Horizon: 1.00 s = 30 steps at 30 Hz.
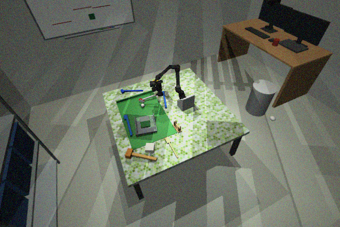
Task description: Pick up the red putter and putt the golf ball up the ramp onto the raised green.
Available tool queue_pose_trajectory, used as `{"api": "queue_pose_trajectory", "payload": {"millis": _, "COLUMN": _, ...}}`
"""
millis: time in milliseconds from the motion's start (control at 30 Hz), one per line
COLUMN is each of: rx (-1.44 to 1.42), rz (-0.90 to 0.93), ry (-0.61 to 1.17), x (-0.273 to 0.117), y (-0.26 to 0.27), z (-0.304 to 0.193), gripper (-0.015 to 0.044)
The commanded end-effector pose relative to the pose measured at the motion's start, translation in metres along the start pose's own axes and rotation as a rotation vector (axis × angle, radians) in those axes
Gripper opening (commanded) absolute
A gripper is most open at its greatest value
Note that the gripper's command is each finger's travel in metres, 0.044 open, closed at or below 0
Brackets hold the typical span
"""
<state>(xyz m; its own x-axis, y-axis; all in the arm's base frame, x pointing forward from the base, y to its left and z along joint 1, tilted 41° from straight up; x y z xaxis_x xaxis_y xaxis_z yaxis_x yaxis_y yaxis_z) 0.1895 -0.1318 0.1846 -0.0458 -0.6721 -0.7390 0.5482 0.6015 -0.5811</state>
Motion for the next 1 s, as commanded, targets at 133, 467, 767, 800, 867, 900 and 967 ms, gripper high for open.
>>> {"api": "queue_pose_trajectory", "payload": {"millis": 133, "rx": 0.001, "rz": -0.001, "ry": -0.001, "x": 0.006, "y": 0.0, "z": 0.0, "gripper": 0.0}}
{"api": "queue_pose_trajectory", "payload": {"millis": 467, "rx": 0.001, "rz": 0.0, "ry": -0.001, "x": 0.006, "y": -0.002, "z": 0.0, "gripper": 0.0}}
{"api": "queue_pose_trajectory", "payload": {"millis": 767, "rx": 0.0, "rz": 0.005, "ry": -0.007, "x": 0.009, "y": -0.029, "z": 0.006, "gripper": 0.0}}
{"api": "queue_pose_trajectory", "payload": {"millis": 800, "rx": 0.0, "rz": 0.005, "ry": -0.007, "x": 0.009, "y": -0.03, "z": 0.006, "gripper": 0.0}}
{"api": "queue_pose_trajectory", "payload": {"millis": 867, "rx": 0.0, "rz": 0.005, "ry": -0.007, "x": 0.009, "y": -0.03, "z": 0.006, "gripper": 0.0}}
{"api": "queue_pose_trajectory", "payload": {"millis": 900, "rx": -0.004, "rz": -0.001, "ry": 0.002, "x": 0.011, "y": -0.026, "z": 0.005, "gripper": 0.0}}
{"api": "queue_pose_trajectory", "payload": {"millis": 967, "rx": -0.004, "rz": -0.001, "ry": 0.002, "x": 0.011, "y": -0.026, "z": 0.005, "gripper": 0.0}}
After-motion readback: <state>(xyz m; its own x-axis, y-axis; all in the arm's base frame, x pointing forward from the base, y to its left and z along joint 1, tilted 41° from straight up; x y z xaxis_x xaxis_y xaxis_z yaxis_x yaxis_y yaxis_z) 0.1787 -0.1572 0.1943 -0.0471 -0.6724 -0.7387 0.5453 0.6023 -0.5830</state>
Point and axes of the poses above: the point midway between the two fingers, 35 mm back from their tips, its own x axis out along the fingers, its own y axis across the jaws, z = x × y, the point moved 5 cm from there along -x, back along the fingers, and after that the axes turned 11 degrees about x, right-handed, at the moved point
